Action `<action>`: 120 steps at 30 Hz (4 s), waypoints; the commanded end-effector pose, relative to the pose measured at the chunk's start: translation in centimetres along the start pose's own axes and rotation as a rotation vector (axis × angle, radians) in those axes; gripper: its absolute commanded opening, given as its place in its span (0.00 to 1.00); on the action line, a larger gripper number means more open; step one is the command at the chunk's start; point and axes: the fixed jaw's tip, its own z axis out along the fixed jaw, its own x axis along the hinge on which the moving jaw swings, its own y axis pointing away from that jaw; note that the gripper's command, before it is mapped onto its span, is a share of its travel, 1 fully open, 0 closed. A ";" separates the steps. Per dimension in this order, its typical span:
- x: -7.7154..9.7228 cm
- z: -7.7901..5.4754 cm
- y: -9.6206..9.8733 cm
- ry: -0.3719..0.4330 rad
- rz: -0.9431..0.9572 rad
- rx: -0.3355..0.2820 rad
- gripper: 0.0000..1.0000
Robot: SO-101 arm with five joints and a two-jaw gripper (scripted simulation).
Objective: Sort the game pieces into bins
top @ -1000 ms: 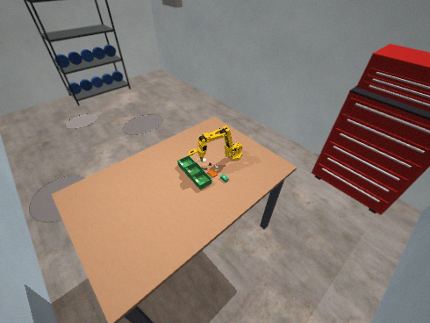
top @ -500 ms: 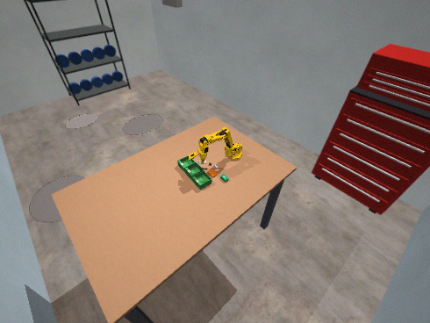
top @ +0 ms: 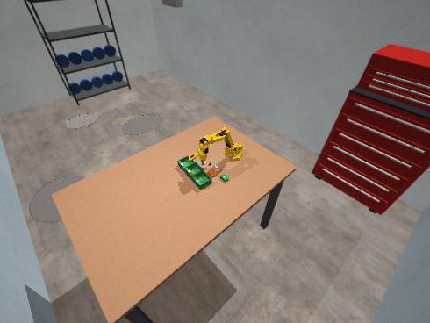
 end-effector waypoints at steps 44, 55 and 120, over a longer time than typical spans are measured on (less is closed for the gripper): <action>-1.2 -0.7 7.1 -0.155 -0.514 -0.076 0.00; -1.1 -0.6 8.3 -0.180 -0.611 -0.086 0.00; -0.9 -0.8 9.0 -0.204 -0.648 -0.097 0.00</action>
